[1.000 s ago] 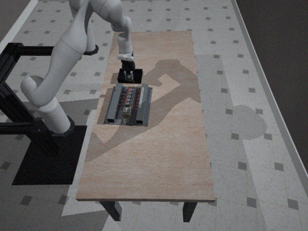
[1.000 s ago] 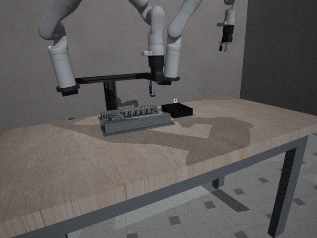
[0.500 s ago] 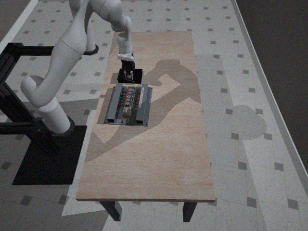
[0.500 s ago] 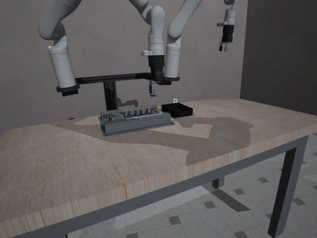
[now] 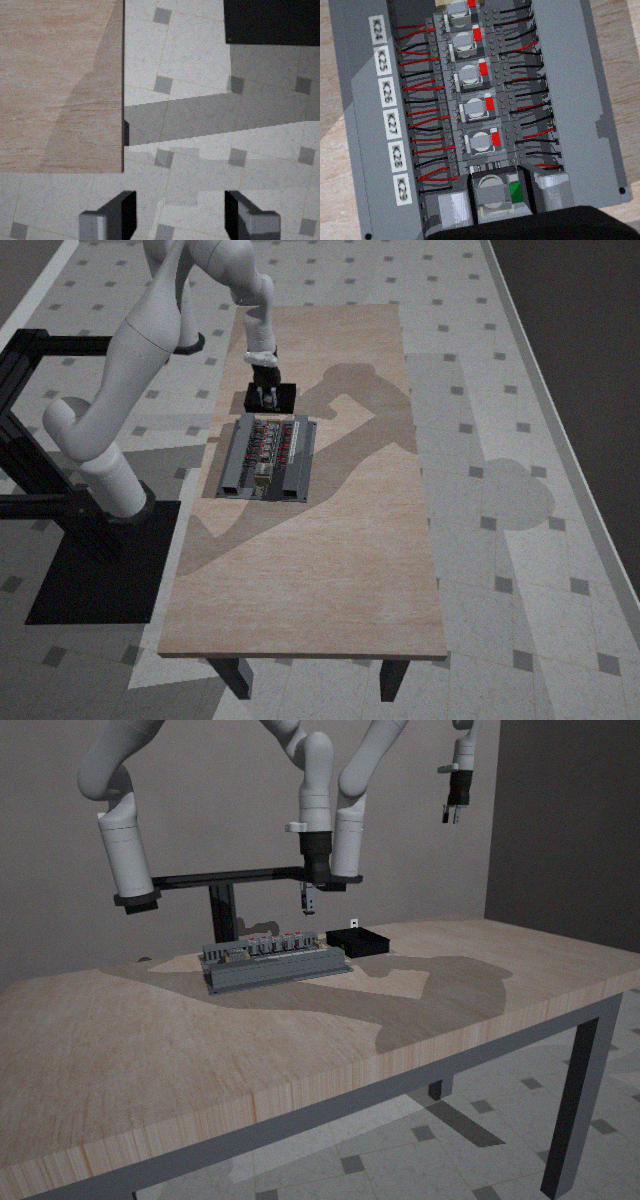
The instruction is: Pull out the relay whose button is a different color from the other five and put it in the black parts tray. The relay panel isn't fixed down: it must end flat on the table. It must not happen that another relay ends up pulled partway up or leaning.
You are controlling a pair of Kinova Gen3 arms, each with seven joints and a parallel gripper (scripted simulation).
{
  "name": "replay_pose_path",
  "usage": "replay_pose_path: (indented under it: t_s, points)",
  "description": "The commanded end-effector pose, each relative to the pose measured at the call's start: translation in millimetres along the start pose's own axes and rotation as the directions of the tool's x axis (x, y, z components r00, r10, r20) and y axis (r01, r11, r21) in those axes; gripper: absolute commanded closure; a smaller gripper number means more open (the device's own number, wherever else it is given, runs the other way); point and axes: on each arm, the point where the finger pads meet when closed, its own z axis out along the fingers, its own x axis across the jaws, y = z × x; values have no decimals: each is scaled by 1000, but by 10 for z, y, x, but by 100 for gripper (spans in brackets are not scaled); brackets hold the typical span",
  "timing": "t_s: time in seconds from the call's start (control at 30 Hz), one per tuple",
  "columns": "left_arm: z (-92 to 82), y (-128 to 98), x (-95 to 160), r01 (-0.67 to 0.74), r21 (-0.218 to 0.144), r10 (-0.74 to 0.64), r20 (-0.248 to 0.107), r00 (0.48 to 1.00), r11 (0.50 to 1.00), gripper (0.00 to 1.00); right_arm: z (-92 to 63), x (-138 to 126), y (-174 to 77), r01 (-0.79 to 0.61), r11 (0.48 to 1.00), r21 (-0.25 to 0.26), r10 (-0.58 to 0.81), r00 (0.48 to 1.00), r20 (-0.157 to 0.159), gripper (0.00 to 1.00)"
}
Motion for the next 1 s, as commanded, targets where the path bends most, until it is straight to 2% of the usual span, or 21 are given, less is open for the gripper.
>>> replay_pose_path:
  t_s: [0.0,0.63,0.97]
  points:
    - [-7,4,2,0,-2,0,0,1000,1000,0,-12,-4,8,0,1000,-2,0,1000,1,100]
    - [-7,4,2,0,-2,0,0,1000,1000,0,-12,1,35,0,1000,-2,0,1000,1,100]
    - [-7,4,2,0,-2,0,0,1000,1000,0,-13,69,350,0,1000,-2,0,1000,1,100]
